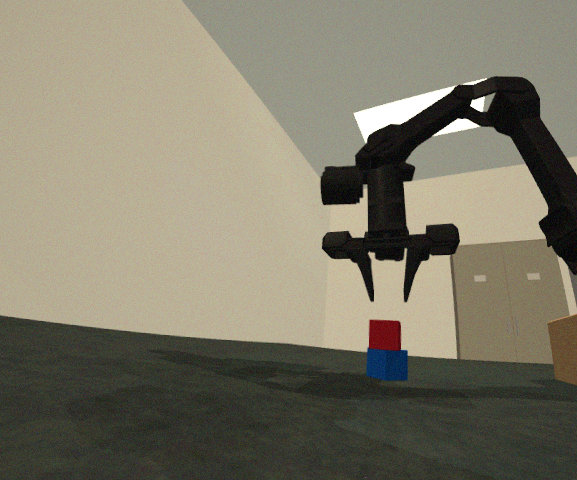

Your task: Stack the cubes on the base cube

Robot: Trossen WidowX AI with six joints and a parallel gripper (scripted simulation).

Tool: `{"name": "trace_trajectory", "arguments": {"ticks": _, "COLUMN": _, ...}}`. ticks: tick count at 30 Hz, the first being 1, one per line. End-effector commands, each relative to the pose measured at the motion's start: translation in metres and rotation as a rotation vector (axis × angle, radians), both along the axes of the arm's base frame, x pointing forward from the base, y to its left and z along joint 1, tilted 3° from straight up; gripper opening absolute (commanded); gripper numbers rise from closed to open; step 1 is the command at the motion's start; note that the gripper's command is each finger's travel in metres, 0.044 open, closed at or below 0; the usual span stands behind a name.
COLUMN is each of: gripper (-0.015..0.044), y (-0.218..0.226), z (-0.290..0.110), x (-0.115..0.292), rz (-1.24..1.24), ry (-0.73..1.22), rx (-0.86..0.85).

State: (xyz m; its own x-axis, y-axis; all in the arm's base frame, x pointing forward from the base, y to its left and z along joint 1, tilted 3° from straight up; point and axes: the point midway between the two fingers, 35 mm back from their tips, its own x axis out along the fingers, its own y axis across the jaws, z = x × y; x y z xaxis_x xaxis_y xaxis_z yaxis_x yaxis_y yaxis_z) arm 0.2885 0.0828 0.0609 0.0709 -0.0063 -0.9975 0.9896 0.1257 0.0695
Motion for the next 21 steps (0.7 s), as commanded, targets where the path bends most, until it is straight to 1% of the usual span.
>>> {"name": "trace_trajectory", "arguments": {"ticks": 1, "gripper": 0.0205, "y": 0.0, "z": 0.008, "x": 0.0, "rz": -0.004, "ry": -0.003, "rx": 0.001}}
{"name": "trace_trajectory", "arguments": {"ticks": 13, "gripper": 0.0205, "y": 0.001, "z": 0.022, "x": -0.001, "rz": -0.004, "ry": -0.003, "rx": 0.001}}
{"name": "trace_trajectory", "arguments": {"ticks": 20, "gripper": 0.0389, "y": 0.0, "z": 0.029, "x": -0.002, "rz": 0.002, "ry": -0.002, "rx": 0.001}}
{"name": "trace_trajectory", "arguments": {"ticks": 21, "gripper": 0.04, "y": 0.0, "z": 0.029, "x": -0.002, "rz": 0.002, "ry": -0.002, "rx": 0.001}}
